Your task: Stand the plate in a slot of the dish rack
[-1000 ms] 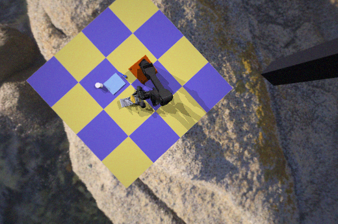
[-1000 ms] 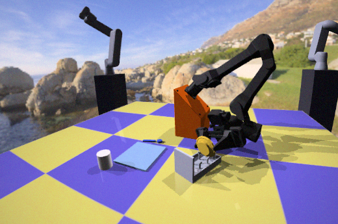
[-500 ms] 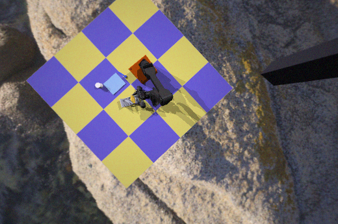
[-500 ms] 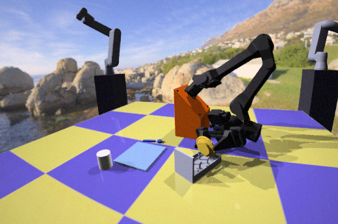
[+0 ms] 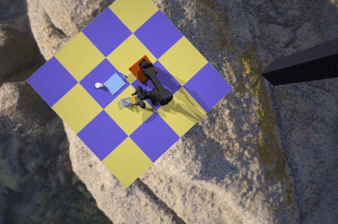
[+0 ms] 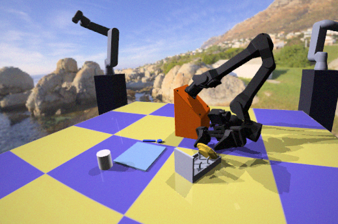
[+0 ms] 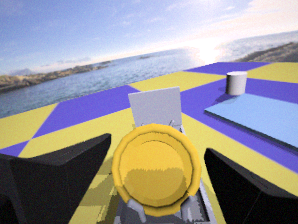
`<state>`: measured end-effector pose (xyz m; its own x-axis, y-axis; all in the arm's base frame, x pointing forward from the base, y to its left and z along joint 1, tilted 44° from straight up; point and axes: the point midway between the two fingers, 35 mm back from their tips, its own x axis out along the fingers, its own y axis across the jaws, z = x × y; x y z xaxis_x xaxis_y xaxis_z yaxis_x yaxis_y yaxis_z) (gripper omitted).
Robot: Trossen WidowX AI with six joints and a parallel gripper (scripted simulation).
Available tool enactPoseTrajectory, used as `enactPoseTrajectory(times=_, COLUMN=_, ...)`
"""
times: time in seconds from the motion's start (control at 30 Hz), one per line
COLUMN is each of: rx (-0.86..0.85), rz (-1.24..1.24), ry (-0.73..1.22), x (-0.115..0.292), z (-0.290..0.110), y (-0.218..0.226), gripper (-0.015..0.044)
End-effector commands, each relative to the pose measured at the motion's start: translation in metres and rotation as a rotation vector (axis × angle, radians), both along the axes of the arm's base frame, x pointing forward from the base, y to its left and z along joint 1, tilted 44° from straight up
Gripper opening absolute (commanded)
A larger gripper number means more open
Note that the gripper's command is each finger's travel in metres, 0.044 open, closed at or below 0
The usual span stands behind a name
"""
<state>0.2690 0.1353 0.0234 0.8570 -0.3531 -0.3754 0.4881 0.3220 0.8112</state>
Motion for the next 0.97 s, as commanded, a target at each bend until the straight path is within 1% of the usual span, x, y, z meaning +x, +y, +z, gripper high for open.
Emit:
enactPoseTrajectory(times=0.0, rx=-0.010, rz=0.004, ry=0.011, x=0.001, z=0.011, y=-0.008, gripper=0.0400)
enactPoseTrajectory(times=0.3, rx=-0.017, rz=0.000, ry=0.013, x=-0.004, z=0.068, y=-0.054, gripper=0.0400)
enactPoseTrajectory(times=0.43, rx=-0.024, rz=0.000, ry=0.007, x=-0.009, z=0.086, y=-0.072, gripper=0.0400)
enactPoseTrajectory(times=0.67, rx=-0.039, rz=0.003, ry=0.023, x=-0.005, z=0.089, y=-0.072, gripper=0.0400)
enactPoseTrajectory(times=0.93, rx=-0.197, rz=0.052, ry=0.231, x=0.006, z=0.073, y=-0.089, gripper=0.0400)
